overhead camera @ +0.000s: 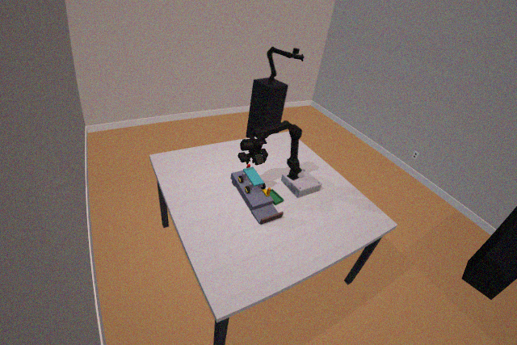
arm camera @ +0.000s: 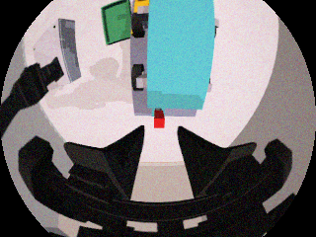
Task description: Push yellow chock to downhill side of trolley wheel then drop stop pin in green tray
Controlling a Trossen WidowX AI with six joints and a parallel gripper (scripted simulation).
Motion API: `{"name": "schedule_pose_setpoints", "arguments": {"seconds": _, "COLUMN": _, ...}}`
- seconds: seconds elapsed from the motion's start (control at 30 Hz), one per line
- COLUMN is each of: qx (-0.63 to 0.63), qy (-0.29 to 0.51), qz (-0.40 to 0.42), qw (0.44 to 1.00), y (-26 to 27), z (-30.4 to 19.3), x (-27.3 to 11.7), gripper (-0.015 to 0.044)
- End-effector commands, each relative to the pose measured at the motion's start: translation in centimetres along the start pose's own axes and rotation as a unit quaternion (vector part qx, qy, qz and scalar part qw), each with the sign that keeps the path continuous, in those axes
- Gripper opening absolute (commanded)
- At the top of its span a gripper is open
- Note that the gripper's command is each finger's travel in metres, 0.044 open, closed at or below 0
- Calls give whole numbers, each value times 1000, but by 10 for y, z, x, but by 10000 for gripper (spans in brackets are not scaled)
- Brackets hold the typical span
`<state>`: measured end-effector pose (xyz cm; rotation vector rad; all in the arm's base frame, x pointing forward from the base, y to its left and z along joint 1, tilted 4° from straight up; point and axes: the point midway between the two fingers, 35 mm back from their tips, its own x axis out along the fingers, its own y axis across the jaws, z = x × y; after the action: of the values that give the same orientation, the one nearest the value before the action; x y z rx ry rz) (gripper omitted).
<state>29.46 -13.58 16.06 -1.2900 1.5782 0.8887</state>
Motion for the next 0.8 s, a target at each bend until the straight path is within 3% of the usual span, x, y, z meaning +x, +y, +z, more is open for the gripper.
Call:
{"name": "schedule_pose_setpoints", "arguments": {"seconds": 0.0, "qx": -3, "qy": 3, "qz": 2, "qw": 1000, "y": 1, "z": -1, "x": 7, "gripper": 190}}
{"name": "schedule_pose_setpoints", "arguments": {"seconds": 0.77, "qx": -3, "qy": 4, "qz": 2, "qw": 1000, "y": 0, "z": -1, "x": 33, "gripper": 190}}
